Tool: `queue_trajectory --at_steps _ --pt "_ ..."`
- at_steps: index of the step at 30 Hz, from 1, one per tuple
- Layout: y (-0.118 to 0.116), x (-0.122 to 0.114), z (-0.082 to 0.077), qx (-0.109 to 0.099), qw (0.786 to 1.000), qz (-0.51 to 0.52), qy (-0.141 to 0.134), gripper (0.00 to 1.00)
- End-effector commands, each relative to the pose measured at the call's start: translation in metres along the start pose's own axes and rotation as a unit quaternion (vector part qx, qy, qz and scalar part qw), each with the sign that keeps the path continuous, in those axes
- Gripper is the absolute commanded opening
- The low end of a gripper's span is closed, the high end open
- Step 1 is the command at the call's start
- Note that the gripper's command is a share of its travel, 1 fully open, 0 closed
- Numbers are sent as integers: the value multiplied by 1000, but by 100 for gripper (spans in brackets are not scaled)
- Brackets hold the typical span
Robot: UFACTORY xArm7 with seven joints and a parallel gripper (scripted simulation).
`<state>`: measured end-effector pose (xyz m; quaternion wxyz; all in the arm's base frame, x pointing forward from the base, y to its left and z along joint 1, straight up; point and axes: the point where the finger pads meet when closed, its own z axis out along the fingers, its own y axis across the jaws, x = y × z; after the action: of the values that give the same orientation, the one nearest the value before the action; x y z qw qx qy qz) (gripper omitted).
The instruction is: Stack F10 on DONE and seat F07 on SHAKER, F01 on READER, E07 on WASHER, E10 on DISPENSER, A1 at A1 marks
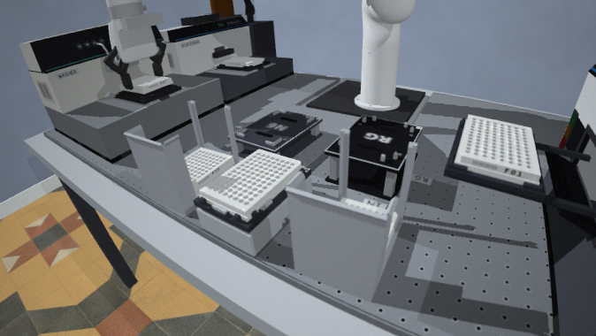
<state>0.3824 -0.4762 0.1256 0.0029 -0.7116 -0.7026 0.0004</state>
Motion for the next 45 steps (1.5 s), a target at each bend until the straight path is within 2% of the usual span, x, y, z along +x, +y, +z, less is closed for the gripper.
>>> queue_trajectory --at_steps 1,45 --pt "1 -1 -2 -2 1000 0 -2 0" --pt "1 -1 1 -2 1000 0 -2 0"
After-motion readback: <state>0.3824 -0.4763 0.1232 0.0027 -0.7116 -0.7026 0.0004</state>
